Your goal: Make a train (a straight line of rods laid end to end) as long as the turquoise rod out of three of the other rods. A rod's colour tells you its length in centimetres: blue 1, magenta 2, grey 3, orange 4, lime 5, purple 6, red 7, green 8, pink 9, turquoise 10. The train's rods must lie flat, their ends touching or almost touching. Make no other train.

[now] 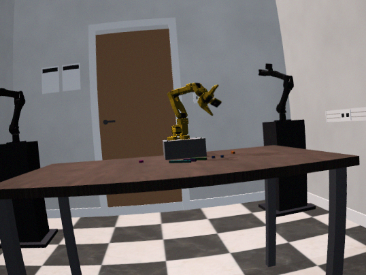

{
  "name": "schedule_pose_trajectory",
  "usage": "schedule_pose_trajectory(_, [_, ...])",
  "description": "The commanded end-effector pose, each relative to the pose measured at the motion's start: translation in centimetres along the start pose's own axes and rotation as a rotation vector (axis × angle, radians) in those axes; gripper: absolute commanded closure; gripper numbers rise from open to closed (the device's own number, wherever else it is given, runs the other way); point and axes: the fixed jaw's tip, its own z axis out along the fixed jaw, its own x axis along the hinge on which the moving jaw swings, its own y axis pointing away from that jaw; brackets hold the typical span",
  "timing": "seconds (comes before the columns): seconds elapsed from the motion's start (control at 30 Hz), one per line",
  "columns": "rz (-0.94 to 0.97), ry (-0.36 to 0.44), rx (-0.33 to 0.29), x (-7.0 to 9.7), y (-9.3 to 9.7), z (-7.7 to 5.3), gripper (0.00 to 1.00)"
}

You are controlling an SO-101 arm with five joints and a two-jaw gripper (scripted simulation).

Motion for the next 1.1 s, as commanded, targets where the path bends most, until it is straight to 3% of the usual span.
schedule_pose_trajectory(0.0, [0.002,0.007,-0.019,0.3,0.5,-0.1,0.0])
schedule_pose_trajectory(1.07, [0.021,0.023,-0.056,1.0,1.6,-0.2,0.0])
